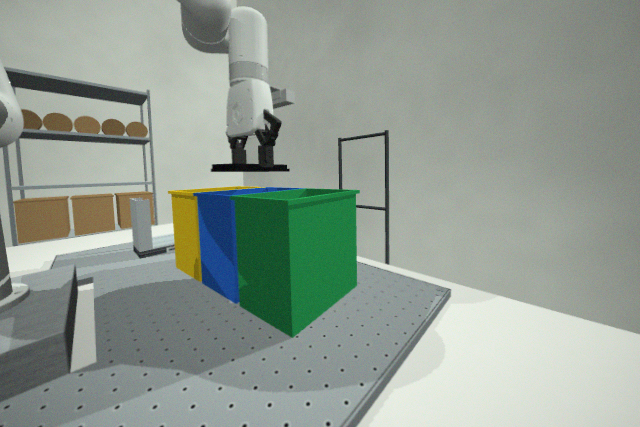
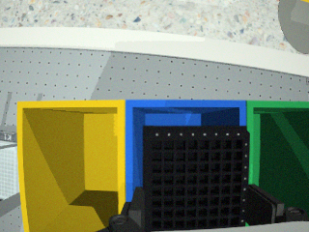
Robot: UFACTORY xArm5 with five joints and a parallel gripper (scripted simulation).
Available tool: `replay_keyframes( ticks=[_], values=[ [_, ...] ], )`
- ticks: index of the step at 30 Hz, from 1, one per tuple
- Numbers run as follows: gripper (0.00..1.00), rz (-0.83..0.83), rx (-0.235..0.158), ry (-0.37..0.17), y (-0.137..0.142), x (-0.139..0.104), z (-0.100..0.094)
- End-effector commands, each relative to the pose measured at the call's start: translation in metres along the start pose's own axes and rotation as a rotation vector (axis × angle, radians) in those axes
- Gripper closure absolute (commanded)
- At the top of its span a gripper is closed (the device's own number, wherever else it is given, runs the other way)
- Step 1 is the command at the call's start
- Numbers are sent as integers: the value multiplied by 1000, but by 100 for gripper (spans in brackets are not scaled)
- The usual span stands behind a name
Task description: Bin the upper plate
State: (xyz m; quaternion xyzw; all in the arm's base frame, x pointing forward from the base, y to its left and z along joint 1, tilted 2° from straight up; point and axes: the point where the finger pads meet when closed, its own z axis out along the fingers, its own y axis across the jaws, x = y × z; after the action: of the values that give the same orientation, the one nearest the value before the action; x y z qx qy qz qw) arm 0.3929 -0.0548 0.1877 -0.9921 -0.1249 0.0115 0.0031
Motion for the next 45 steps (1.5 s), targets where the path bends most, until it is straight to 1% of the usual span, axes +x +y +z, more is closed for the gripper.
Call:
replay_keyframes(
  ticks=[1, 8, 45],
  values=[
    [100, 0, -2, 4, 0, 1, 3],
    [100, 0, -2, 4, 1, 1, 15],
    [100, 0, -2, 4, 0, 1, 17]
  ],
)
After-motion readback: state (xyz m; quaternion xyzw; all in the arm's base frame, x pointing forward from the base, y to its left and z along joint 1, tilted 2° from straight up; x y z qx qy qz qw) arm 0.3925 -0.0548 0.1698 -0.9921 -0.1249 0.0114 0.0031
